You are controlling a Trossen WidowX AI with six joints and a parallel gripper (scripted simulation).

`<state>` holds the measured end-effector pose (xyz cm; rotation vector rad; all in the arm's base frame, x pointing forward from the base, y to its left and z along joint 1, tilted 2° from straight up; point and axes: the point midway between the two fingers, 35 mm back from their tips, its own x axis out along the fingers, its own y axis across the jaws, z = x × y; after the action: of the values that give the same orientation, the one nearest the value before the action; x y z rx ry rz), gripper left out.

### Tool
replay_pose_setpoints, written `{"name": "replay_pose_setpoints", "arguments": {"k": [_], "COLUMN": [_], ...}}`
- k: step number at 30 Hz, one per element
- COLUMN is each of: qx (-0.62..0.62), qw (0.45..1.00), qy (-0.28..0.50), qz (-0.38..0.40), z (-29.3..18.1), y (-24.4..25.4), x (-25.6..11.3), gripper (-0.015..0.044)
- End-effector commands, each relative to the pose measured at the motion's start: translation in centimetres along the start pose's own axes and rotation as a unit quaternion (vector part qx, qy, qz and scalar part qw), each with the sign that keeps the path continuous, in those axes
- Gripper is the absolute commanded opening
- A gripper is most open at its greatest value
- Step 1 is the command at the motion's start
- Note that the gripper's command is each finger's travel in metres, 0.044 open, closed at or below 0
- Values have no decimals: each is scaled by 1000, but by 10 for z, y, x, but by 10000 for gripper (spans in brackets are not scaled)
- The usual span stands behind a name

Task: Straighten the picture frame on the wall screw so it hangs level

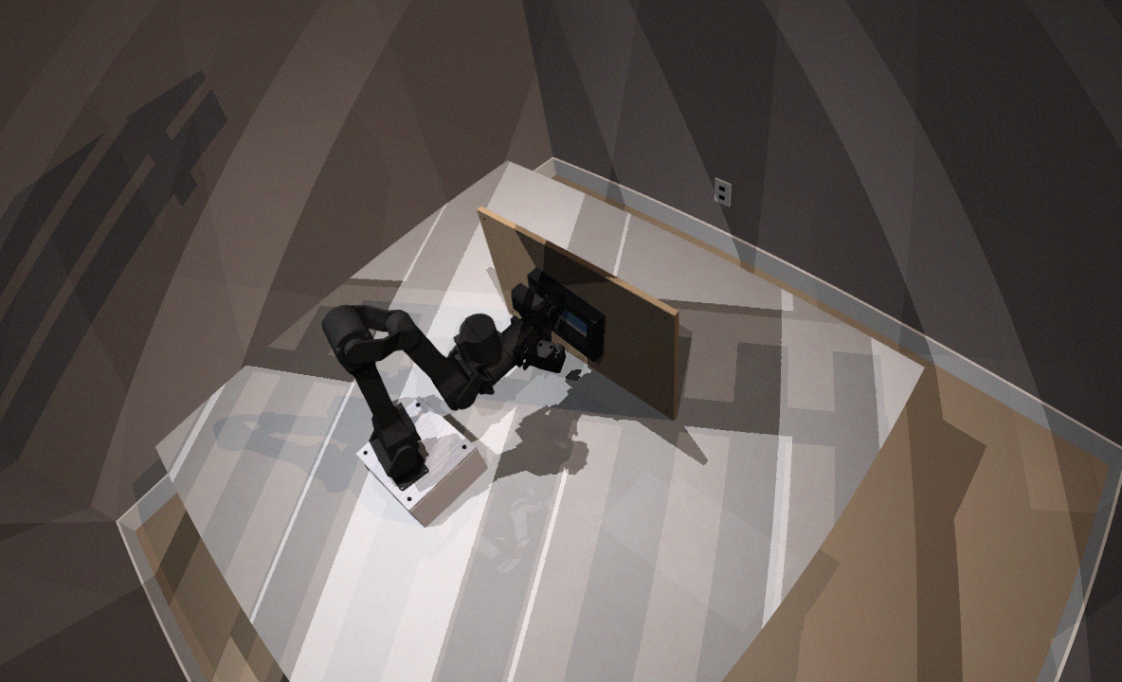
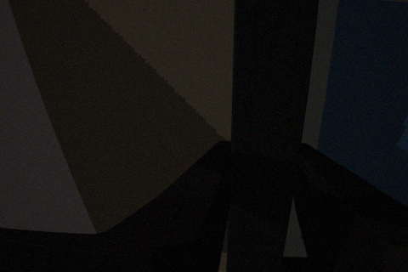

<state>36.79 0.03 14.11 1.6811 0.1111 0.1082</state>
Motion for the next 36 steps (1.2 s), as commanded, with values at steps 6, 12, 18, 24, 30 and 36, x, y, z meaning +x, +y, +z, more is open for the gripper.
{"name": "replay_pose_setpoints", "arguments": {"k": [6,12,18,24,30,36], "qx": [-2,-2,-2,-2,-2,-2], "qw": [1000,1000,1000,1000,1000,1000], "qy": [-1,-1,-1,-1,-1,-1], "qz": [4,4,4,4,4,4], "z": [-3,-4,-5,-5,-5,-5], "y": [2,1,2,0,-2,-4], "x": [0,0,0,0,0,0], "gripper": [0,0,0,0,0,0]}}
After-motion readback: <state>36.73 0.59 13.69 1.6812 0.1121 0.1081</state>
